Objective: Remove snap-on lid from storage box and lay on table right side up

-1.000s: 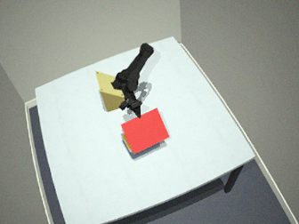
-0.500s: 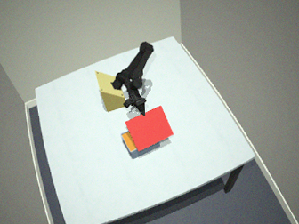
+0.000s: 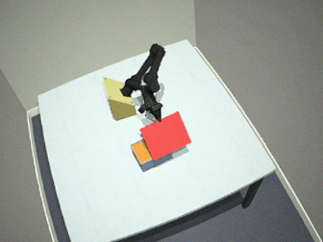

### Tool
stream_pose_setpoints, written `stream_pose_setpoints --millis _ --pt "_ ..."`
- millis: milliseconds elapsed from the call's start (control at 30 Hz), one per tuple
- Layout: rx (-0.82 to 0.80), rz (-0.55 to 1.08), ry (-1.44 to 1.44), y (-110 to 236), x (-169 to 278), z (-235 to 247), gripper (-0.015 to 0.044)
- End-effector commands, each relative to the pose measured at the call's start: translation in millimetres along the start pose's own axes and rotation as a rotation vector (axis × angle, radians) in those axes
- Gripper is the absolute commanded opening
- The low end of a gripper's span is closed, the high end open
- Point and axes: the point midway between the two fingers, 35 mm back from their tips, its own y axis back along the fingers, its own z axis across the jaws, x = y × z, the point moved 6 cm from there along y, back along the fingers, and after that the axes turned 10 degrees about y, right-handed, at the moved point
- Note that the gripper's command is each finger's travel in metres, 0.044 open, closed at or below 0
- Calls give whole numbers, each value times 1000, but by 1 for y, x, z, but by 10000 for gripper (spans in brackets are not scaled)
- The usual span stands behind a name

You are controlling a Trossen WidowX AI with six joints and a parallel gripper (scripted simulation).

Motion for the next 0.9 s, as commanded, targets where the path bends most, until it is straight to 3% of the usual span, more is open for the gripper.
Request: stream_pose_setpoints --millis 0,867 --pt "-8 -11 -1 2 8 2 0" --pt "-8 -9 -2 7 60 7 0"
